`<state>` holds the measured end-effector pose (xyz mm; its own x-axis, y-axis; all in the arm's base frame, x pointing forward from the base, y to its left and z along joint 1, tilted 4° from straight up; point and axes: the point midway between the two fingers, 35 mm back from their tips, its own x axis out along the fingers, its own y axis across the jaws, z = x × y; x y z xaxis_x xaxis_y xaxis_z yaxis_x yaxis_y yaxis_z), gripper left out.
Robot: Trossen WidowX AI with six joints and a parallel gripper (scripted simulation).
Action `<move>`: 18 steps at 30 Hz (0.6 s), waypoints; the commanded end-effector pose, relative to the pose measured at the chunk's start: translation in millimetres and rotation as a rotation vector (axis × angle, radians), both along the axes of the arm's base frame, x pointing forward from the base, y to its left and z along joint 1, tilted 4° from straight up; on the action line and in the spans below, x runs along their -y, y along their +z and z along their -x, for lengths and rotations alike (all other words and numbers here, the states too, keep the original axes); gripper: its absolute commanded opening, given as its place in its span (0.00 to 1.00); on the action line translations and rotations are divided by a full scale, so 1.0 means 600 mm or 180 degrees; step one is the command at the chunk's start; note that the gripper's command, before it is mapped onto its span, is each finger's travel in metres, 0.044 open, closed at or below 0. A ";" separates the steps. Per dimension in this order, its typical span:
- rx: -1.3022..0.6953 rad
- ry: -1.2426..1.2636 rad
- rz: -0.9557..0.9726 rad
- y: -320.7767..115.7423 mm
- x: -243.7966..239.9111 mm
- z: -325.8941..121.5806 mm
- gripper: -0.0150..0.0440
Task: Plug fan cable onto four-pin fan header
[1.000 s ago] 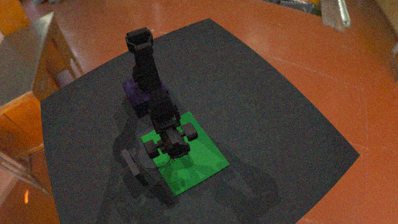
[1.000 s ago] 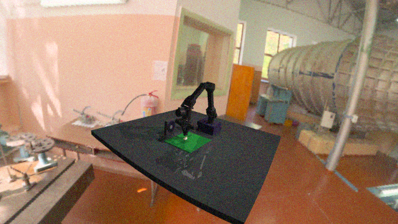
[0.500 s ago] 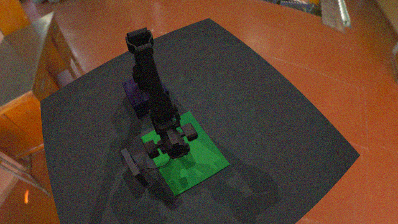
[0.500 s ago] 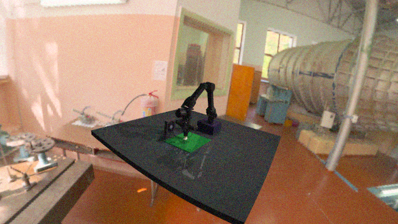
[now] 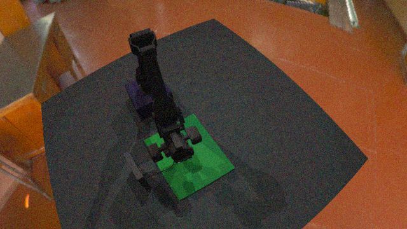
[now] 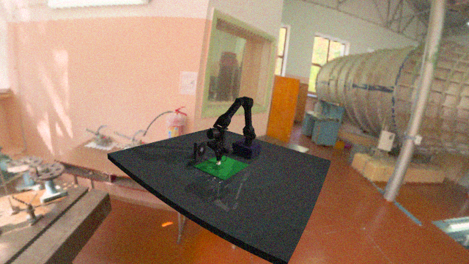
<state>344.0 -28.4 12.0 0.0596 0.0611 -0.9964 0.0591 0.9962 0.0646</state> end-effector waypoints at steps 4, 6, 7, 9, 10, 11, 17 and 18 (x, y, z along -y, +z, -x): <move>0.0009 -0.0009 -0.0009 0.002 0.000 -0.005 0.25; 0.0009 -0.0009 -0.0009 0.002 0.000 -0.005 0.25; 0.0009 -0.0009 -0.0009 0.001 0.000 -0.005 0.25; 0.0009 -0.0009 -0.0009 0.001 0.000 -0.005 0.25; 0.0009 -0.0009 -0.0009 0.001 0.000 -0.005 0.25; 0.0009 -0.0009 -0.0009 0.000 0.000 -0.005 0.25; 0.0009 -0.0009 -0.0009 -0.002 -0.001 -0.004 0.25; 0.0009 -0.0009 -0.0009 -0.002 -0.001 -0.004 0.25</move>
